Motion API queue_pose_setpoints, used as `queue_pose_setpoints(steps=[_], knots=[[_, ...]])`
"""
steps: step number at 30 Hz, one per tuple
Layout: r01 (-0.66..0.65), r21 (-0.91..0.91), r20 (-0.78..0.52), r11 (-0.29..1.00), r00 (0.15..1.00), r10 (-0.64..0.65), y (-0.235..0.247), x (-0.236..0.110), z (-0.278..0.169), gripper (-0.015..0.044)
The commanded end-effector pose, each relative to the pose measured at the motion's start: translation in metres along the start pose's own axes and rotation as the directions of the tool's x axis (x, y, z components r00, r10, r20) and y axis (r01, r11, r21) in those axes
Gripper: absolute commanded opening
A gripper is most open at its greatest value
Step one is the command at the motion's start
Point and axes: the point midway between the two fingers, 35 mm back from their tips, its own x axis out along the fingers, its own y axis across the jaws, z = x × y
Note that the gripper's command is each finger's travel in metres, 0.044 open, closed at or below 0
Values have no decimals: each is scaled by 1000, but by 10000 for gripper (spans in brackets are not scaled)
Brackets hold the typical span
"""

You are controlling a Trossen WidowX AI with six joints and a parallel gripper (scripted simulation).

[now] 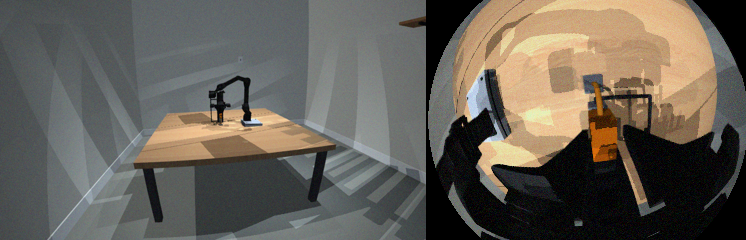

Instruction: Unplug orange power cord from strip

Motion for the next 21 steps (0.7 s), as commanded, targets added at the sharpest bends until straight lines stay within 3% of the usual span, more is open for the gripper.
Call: queue_pose_setpoints(steps=[1,6,9,21], knots=[[-7,-4,-3,1000,1000,7,2,7,-1,160],[-7,-4,-3,1000,1000,7,2,9,-1,160],[-4,0,0,1000,1000,4,1,7,0,81],[-4,0,0,1000,1000,4,1,7,2,0]])
